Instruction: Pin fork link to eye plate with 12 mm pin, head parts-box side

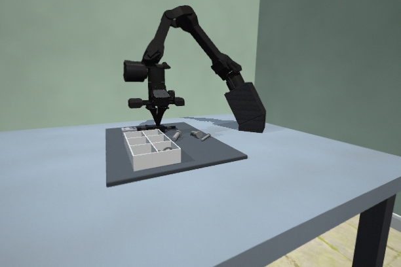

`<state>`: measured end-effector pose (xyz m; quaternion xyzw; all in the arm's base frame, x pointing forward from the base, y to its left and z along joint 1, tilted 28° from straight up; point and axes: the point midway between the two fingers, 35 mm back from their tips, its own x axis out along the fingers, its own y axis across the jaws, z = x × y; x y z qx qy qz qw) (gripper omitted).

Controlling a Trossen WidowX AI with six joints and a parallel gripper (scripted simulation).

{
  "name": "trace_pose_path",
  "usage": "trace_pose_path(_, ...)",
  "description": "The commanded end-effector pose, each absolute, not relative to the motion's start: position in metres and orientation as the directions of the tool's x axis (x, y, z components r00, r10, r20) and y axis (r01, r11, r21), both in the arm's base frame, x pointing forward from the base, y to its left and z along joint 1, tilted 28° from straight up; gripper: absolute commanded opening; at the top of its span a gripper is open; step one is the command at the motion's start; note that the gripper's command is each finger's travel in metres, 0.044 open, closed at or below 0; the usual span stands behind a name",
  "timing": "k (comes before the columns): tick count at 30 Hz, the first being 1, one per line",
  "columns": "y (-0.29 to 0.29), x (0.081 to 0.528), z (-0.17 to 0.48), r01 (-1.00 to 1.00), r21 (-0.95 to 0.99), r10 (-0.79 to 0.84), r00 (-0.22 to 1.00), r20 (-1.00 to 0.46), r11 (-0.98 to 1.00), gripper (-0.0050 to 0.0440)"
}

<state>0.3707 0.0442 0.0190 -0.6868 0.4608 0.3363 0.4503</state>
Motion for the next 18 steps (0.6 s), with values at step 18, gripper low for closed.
trace_pose_path(18, 0.064, 0.37, 0.012, -0.935, -0.311, -0.321, 0.351, -0.879, -0.17, 0.0)
